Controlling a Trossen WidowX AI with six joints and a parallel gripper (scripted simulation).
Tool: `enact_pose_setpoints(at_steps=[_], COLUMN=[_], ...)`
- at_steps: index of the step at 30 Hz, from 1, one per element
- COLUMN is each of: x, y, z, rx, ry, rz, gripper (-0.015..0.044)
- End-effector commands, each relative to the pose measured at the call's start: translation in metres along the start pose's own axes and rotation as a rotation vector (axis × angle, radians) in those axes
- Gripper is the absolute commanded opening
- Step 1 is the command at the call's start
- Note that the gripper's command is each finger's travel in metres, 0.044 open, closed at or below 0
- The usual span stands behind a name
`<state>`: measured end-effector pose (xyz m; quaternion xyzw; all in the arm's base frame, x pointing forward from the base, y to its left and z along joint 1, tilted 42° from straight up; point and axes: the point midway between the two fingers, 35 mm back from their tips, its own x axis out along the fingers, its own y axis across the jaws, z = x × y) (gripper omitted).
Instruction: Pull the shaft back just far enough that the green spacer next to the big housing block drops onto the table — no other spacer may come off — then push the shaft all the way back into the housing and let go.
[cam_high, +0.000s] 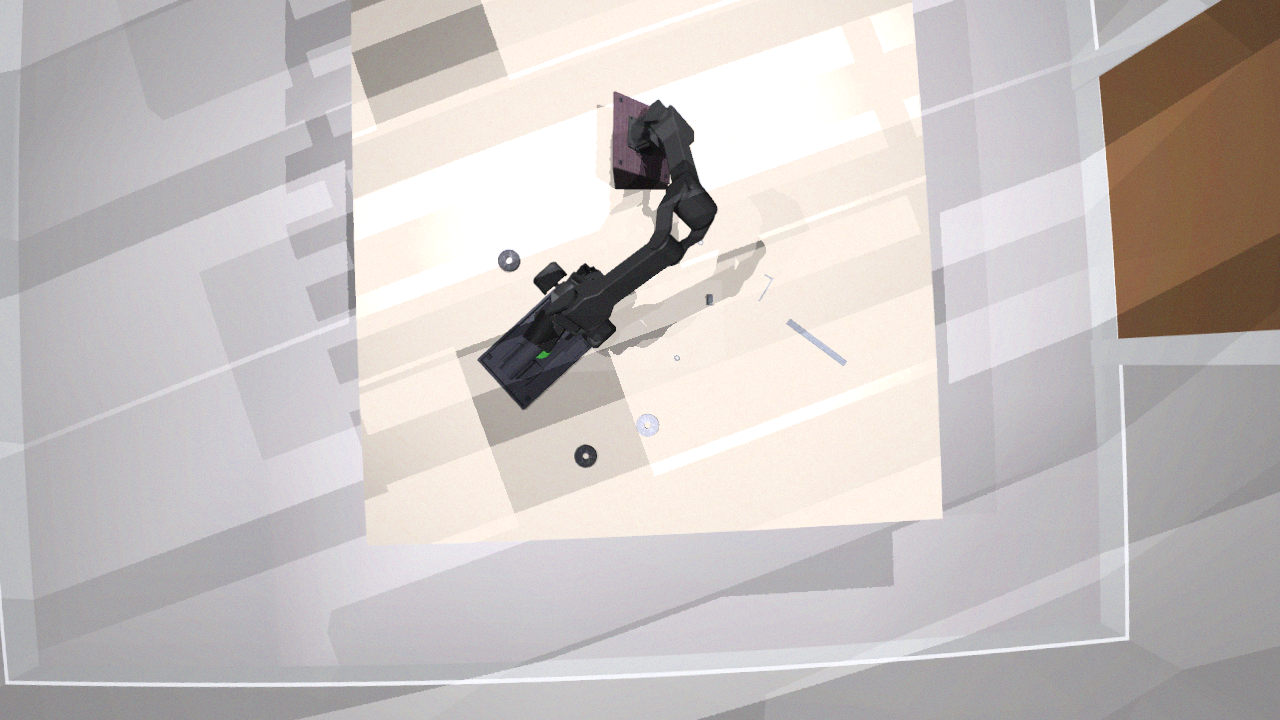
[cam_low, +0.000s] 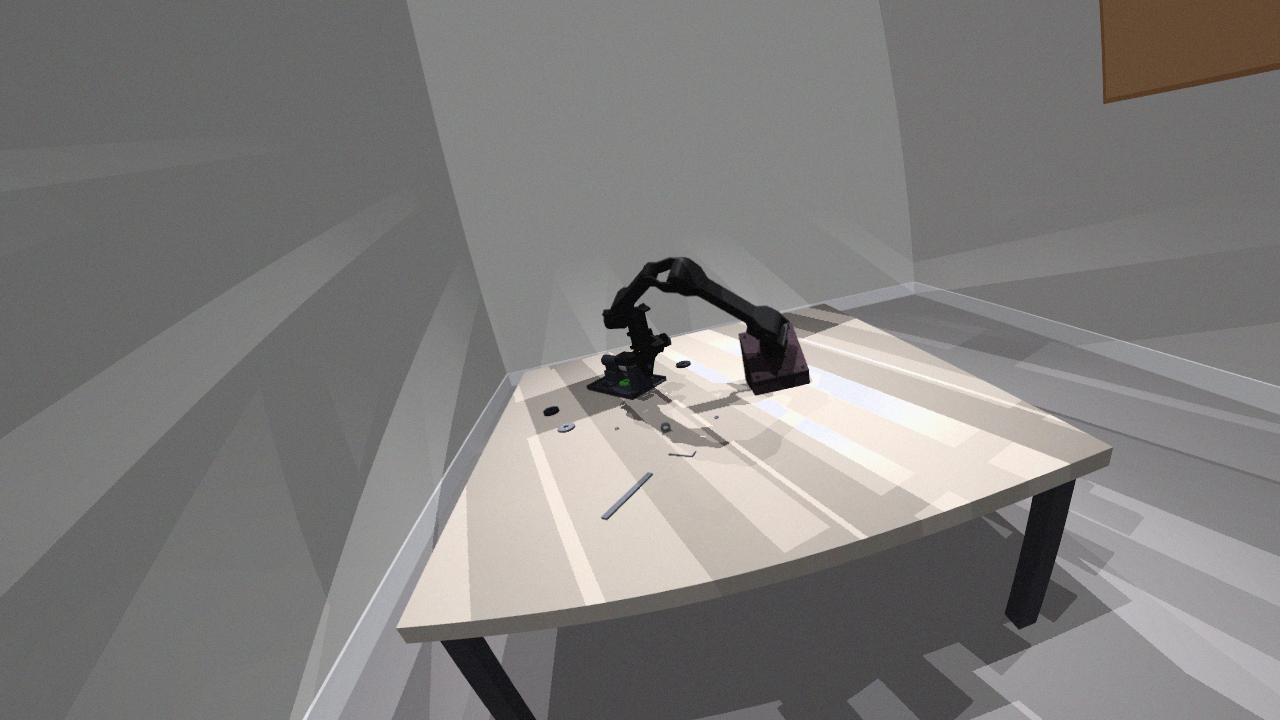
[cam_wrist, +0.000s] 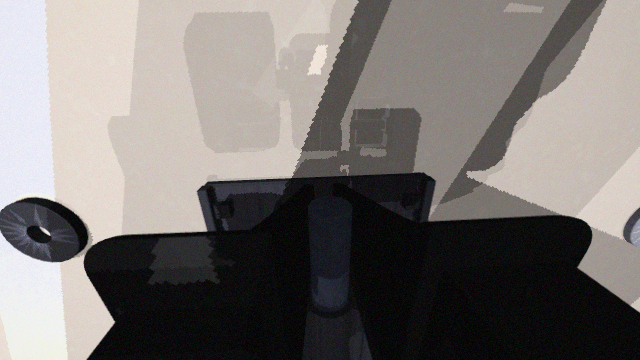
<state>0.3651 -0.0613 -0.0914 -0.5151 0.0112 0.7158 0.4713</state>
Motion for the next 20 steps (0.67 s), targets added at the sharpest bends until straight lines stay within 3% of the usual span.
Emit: enact_pose_setpoints(at_steps=[1,6,20], x=[-0.0012,-0.0014,-0.0073], y=[0.001,0.0009,-0.0001], z=[-0.0039,-0.0041,-0.0007], rx=[-0.004,-0.004,0.0], ry=[0.009,0.009,-0.001], rz=[0.005,0.005,0.002], gripper=[0.0,0.0,0.0368])
